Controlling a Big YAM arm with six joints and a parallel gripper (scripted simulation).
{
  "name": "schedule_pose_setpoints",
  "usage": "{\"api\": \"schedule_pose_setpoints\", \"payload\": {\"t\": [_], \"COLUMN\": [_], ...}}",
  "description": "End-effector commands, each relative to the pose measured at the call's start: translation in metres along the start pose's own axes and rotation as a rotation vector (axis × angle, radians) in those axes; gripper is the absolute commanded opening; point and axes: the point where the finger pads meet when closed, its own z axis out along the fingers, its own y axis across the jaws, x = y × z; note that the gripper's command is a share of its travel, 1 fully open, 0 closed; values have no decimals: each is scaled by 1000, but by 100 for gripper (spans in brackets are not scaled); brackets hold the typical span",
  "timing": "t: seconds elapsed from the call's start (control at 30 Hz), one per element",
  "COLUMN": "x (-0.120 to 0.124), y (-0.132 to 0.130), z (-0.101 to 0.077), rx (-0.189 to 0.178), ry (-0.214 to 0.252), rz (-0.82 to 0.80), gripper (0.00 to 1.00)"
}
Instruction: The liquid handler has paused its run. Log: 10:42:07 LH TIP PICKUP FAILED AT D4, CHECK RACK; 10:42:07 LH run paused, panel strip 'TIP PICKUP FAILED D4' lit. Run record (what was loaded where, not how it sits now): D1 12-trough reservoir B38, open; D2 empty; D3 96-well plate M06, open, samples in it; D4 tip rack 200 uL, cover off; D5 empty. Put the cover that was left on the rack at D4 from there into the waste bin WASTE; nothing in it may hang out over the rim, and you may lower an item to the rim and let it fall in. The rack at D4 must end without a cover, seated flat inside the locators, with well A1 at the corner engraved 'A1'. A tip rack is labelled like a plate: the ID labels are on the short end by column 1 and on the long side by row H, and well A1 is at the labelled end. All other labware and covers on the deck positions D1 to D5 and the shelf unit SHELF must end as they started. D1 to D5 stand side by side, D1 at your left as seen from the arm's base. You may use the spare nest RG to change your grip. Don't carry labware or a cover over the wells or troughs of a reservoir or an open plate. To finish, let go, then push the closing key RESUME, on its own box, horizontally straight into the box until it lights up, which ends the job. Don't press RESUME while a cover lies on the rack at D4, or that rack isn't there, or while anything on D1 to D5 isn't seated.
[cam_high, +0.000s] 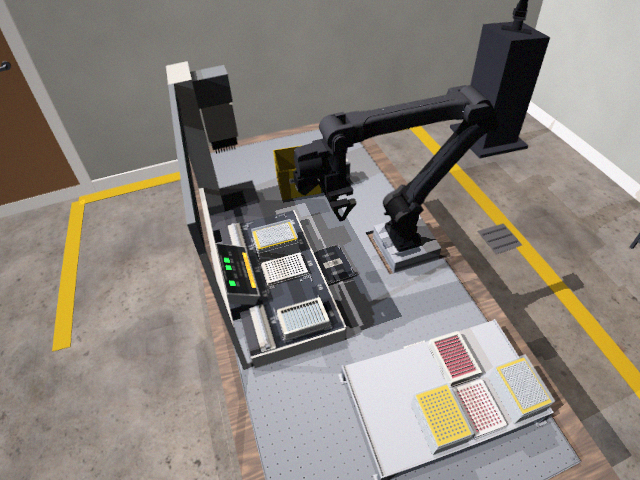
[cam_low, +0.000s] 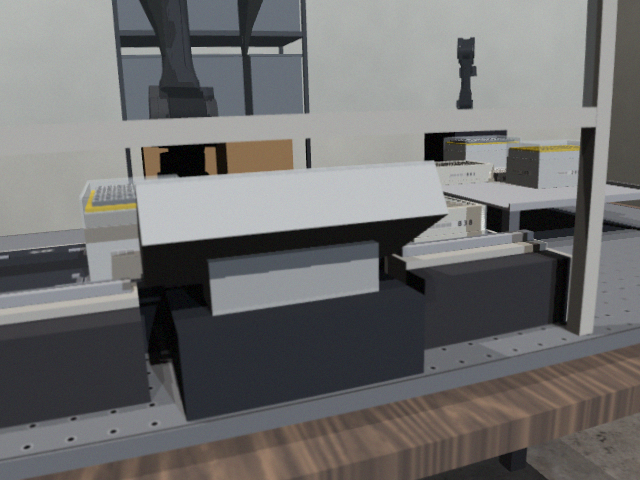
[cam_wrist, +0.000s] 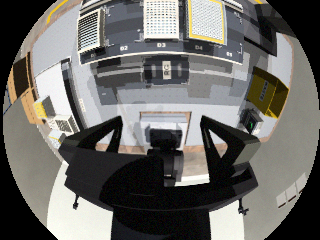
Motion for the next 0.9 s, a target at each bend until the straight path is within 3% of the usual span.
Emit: {"api": "schedule_pose_setpoints", "payload": {"t": [0.0, 0.67, 0.87], "x": [-17, -21, -20], "y": [-7, -103, -100], "z": [-18, -23, -27], "rx": [1, 23, 27], "ry": [-65, -72, -81], "rz": [-7, -8, -27], "gripper": [100, 100, 100]}}
